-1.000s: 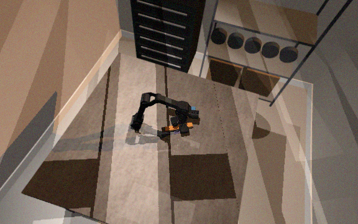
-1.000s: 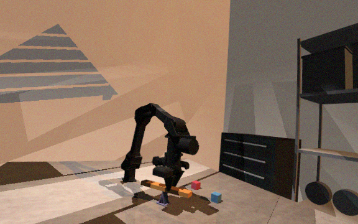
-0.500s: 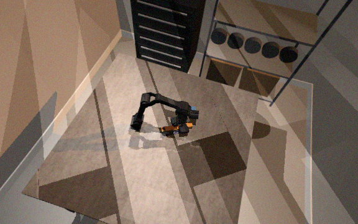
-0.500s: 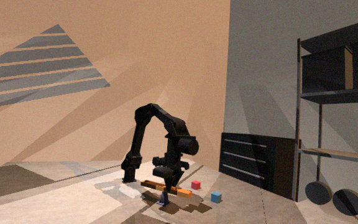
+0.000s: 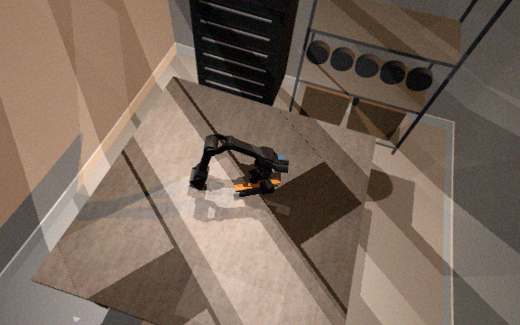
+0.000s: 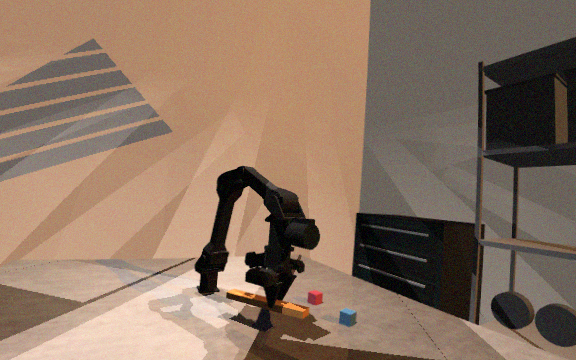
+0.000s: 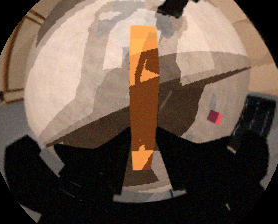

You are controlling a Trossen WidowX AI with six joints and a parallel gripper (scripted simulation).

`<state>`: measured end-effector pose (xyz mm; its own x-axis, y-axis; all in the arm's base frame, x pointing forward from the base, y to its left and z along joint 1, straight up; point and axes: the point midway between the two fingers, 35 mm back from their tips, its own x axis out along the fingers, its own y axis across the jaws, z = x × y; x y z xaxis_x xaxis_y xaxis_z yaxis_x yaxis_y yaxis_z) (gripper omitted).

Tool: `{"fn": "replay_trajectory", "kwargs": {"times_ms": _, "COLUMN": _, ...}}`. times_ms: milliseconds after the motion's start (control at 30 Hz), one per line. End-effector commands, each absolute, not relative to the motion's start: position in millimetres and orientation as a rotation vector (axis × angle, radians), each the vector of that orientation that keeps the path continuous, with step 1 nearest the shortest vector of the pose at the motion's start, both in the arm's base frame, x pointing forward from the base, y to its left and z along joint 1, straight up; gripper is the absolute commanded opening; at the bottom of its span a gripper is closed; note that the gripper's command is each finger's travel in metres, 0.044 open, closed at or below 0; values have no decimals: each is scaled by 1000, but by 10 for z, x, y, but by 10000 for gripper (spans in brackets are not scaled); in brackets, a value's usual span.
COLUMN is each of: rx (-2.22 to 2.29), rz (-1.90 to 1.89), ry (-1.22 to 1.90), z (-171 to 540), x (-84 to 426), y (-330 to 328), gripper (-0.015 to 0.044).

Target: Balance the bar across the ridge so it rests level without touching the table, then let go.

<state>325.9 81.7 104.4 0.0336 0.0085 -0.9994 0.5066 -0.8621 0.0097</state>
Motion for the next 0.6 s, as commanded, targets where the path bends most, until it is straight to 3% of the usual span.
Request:
{"fn": "replay_trajectory", "kwargs": {"times_ms": 0, "rx": 1955, "rz": -1885, "ry": 524, "z": 1032, "x": 3262, "y": 818, "gripper": 0}}
{"fn": "replay_trajectory", "kwargs": {"times_ms": 567, "rx": 1955, "rz": -1885, "ry": 524, "z": 1018, "x": 3261, "y": 818, "gripper": 0}}
